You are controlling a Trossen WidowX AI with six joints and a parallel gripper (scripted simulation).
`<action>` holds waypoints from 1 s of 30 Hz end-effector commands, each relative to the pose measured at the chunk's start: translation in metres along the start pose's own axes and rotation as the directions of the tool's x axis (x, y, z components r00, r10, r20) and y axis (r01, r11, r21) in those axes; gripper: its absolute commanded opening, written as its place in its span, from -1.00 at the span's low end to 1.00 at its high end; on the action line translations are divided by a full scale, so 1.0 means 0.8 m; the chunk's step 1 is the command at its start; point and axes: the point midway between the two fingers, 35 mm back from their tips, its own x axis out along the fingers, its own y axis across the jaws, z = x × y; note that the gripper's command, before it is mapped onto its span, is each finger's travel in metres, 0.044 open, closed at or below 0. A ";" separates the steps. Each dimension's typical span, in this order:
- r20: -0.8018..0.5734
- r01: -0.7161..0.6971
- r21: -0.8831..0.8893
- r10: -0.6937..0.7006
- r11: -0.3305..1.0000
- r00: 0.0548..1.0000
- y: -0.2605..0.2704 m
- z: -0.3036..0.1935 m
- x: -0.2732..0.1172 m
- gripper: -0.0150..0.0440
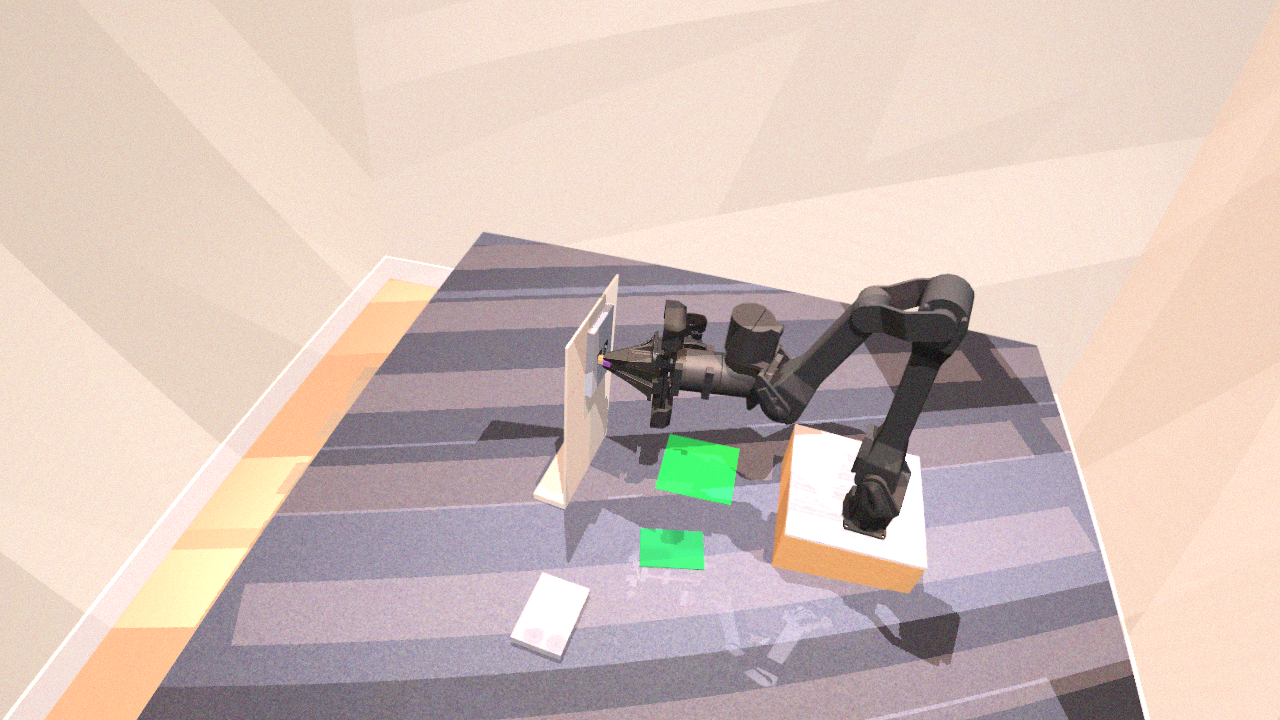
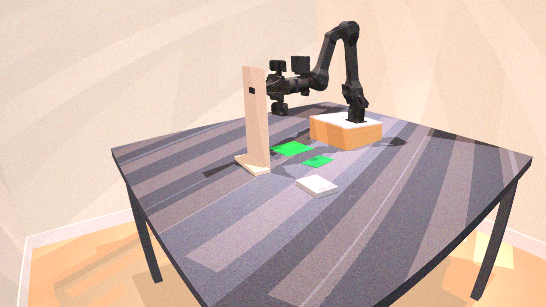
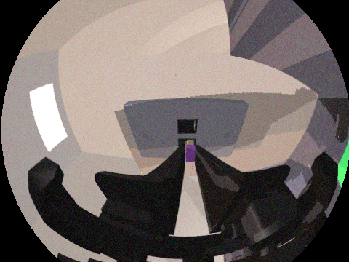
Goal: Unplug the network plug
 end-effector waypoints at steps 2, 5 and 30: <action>0.004 0.001 0.005 -0.001 1.000 1.000 0.000 0.001 0.000 -0.46; 0.004 0.001 0.005 -0.001 1.000 1.000 0.000 0.001 0.000 -0.49; 0.004 0.002 0.005 -0.002 1.000 1.000 0.000 -0.004 -0.016 -0.49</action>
